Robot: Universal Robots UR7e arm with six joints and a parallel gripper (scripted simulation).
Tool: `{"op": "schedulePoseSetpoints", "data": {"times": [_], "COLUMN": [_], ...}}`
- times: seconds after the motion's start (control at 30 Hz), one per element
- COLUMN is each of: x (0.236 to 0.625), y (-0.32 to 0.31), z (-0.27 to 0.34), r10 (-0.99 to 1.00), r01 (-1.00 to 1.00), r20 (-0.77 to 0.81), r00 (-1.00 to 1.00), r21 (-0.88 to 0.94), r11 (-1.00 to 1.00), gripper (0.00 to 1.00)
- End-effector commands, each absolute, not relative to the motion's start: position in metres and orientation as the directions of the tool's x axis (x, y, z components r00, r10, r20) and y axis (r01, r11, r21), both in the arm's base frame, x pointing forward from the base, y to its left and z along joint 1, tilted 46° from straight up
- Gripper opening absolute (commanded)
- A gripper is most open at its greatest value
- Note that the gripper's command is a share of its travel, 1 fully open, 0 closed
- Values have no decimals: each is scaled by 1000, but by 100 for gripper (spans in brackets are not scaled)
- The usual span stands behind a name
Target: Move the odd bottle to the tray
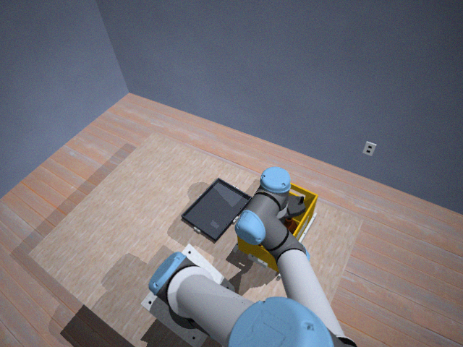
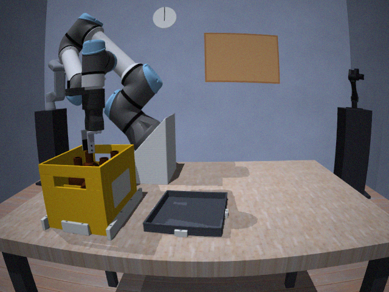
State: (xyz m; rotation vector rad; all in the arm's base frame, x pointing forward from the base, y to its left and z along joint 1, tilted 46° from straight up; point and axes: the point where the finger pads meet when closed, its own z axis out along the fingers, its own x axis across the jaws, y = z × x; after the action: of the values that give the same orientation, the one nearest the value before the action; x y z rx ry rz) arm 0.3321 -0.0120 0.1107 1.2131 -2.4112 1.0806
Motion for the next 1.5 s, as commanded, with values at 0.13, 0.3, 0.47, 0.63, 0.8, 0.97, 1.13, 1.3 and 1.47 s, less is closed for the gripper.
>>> {"op": "schedulePoseSetpoints", "data": {"times": [0.13, 0.3, 0.47, 0.63, 0.8, 0.97, 1.13, 1.3, 1.47], "x": [330, 328, 326, 326, 325, 325, 325, 325, 325], "y": [3, 15, 25, 29, 32, 33, 33, 33, 33], "z": [125, 137, 147, 151, 155, 155, 155, 155, 155], "r10": [-595, -595, -595, -595, -595, -595, -595, -595, -595], "r01": [-768, -768, -768, -768, -768, -768, -768, -768, -768], "r20": [499, 499, 499, 499, 499, 499, 499, 499, 499], "r00": [-630, -630, -630, -630, -630, -630, -630, -630, -630], "r21": [-511, -511, -511, -511, -511, -511, -511, -511, -511], "r11": [385, 385, 385, 385, 385, 385, 385, 385, 385], "gripper": [100, 100, 100, 100, 100, 0, 0, 0, 0]}}
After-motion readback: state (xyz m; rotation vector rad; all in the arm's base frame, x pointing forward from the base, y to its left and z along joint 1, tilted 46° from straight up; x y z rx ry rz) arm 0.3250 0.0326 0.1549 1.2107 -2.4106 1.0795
